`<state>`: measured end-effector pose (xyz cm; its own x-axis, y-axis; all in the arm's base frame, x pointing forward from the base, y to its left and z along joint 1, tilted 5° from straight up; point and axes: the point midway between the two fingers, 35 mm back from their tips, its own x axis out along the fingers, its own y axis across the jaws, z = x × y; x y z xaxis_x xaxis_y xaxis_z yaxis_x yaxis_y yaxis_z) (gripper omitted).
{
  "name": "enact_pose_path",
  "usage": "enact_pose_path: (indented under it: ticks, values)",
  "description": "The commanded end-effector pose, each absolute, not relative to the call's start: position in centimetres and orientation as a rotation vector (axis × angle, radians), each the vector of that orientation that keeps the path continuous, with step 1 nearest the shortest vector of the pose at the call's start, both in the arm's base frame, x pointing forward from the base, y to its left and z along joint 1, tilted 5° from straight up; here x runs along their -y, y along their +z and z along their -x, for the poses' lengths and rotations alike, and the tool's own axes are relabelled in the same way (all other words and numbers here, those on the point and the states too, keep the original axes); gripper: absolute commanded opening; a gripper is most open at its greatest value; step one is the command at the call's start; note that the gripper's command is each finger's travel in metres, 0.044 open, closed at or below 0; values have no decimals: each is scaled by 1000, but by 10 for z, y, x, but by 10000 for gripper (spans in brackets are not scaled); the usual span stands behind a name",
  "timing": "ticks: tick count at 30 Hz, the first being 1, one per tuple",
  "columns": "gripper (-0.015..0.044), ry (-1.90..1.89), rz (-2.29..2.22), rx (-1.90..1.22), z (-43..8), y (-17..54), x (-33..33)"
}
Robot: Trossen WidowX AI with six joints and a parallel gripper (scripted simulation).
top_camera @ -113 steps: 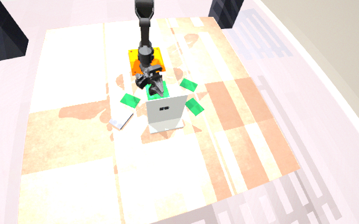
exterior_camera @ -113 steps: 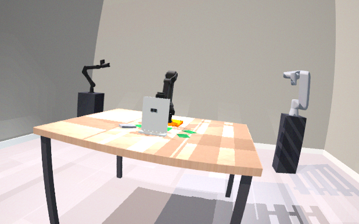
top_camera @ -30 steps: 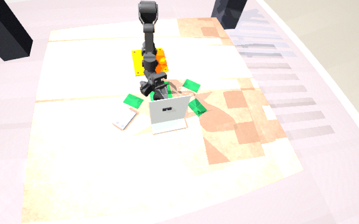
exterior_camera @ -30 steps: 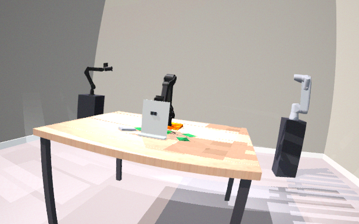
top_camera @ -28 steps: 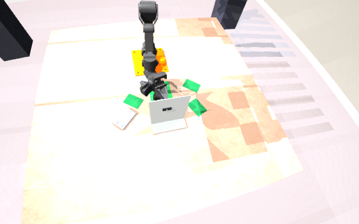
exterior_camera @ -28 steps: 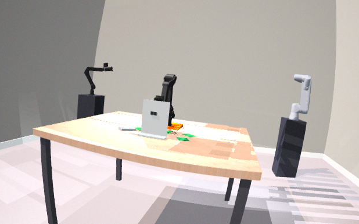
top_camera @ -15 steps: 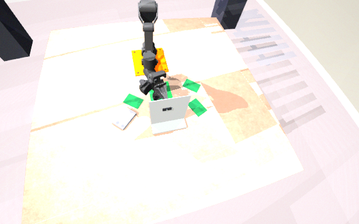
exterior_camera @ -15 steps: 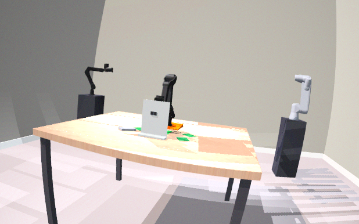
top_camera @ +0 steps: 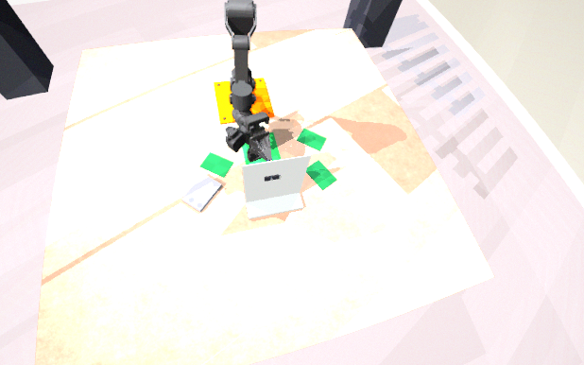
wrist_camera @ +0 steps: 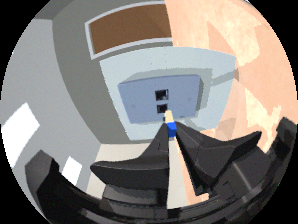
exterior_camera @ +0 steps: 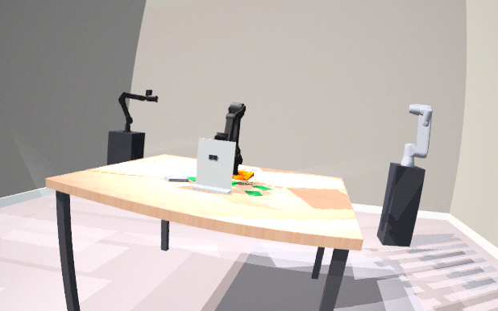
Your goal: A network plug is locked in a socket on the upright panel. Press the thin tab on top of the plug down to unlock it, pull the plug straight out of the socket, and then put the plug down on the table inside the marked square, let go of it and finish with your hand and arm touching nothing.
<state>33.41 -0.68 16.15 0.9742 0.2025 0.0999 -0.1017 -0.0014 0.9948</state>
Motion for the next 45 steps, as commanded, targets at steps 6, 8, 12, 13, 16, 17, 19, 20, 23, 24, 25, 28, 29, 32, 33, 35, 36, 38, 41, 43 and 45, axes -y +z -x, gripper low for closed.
enact_pose_path:
  ticks: [6,8,12,13,16,17,19,20,23,24,25,28,29,32,33,35,36,38,41,43,45]
  values:
    - [0,242,-1558,-85,-327,161,6]
    - [0,242,-1558,-85,-326,160,7]
    - [0,242,-1558,-85,-323,160,7]
    - [0,242,-1558,-85,-323,160,7]
    - [0,242,-1558,-85,-321,160,7]
    - [0,242,-1558,-85,-320,160,7]
    - [0,242,-1558,-86,-319,160,7]
    - [0,241,-1558,-86,-318,159,7]
    - [0,241,-1558,-86,-316,159,7]
    - [0,241,-1558,-86,-316,159,8]
    - [0,241,-1558,-86,-315,159,8]
    - [0,241,-1558,-86,-313,159,8]
    - [0,241,-1558,-86,-313,159,8]
    - [0,241,-1558,-86,-311,159,8]
    - [0,241,-1558,-86,-310,158,8]
    - [0,241,-1558,-86,-309,158,8]
    - [0,241,-1558,-86,-308,158,8]
    - [0,241,-1558,-86,-307,158,8]
    - [0,240,-1558,-87,-305,158,9]
    - [0,240,-1558,-87,-304,158,9]
    - [0,240,-1558,-87,-303,158,9]
